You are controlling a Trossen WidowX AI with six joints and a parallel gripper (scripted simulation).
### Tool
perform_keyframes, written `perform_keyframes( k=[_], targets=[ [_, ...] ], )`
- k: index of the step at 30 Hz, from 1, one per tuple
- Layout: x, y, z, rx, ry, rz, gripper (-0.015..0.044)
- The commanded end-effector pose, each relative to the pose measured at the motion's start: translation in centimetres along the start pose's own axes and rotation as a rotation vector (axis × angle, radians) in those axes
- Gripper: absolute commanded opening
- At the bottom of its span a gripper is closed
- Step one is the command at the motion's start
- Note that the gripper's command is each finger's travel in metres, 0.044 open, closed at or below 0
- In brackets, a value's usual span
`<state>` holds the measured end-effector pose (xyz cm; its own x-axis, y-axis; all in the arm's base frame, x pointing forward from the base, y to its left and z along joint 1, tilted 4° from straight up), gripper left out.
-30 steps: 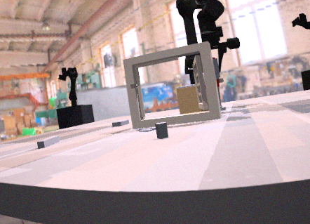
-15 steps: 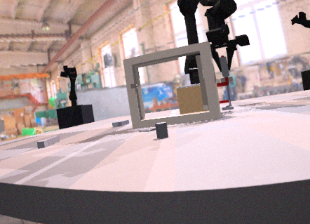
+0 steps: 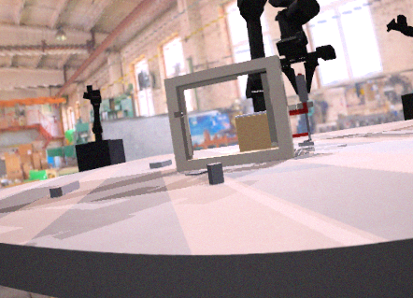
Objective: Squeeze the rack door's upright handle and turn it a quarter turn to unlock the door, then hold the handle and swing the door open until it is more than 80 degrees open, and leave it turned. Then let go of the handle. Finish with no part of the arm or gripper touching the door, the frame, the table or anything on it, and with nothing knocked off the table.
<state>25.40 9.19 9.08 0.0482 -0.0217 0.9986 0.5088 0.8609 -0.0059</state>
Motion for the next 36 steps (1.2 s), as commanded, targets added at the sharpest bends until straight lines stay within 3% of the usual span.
perform_keyframes(
  k=[1,11,36],
  targets=[
    [0.0,0.1,0.0,-0.008,0.002,-0.004,0.0037],
    [0.0,0.1,0.0,-0.008,0.002,-0.004,0.0283],
    [3.7,0.2,-0.2,-0.005,0.001,-0.004,0.0283]
  ],
)
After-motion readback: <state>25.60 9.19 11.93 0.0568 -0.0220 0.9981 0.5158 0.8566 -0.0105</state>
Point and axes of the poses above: the point midway between the two fingers, 35 mm back from their tips, its own x axis back along the fingers, its own y axis across the jaws, z = x × y, the point moved 4 cm from there along x, back along the fingers, and after that the axes turned 8 degrees about -x, right-handed, at the moved point
